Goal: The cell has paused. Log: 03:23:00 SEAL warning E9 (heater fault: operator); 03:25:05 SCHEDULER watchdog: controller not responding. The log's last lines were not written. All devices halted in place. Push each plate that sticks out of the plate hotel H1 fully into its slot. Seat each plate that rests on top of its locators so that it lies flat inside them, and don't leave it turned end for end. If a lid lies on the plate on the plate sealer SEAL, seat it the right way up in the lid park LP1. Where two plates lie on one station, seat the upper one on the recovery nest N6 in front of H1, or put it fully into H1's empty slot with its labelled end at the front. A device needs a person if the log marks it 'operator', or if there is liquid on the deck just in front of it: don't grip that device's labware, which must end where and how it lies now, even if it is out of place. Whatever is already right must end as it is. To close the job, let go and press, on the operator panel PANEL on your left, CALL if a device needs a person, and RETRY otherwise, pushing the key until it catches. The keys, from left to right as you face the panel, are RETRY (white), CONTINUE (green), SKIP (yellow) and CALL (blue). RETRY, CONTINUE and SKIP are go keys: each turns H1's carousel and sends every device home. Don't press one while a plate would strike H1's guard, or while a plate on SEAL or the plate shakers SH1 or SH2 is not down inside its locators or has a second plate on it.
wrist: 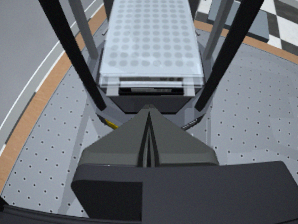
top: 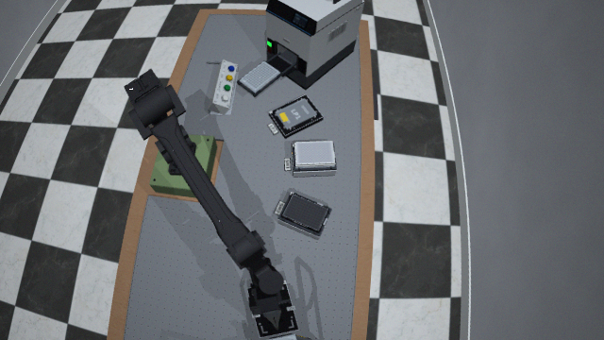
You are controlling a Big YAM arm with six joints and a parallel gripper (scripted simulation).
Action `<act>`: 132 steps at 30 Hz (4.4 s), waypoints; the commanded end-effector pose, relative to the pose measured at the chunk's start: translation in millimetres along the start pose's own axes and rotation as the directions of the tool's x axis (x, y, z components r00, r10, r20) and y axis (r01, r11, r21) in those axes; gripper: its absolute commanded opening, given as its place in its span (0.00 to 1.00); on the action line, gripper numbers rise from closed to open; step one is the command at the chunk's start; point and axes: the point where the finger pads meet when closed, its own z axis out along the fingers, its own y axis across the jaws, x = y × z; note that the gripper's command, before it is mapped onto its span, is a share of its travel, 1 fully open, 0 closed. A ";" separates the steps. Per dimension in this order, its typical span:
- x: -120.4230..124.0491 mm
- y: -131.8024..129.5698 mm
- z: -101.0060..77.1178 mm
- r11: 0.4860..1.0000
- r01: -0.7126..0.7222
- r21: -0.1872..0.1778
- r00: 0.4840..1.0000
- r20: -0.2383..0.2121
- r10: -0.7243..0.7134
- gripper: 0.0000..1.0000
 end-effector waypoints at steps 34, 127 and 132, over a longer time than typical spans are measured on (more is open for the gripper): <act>-36.3 -1.3 31.2 1.000 -0.006 0.006 1.000 0.024 0.006 0.00; -57.0 -2.5 66.6 1.000 -0.005 0.006 1.000 0.025 0.005 0.00; -58.0 -2.5 68.3 1.000 -0.005 0.006 1.000 0.025 0.005 0.00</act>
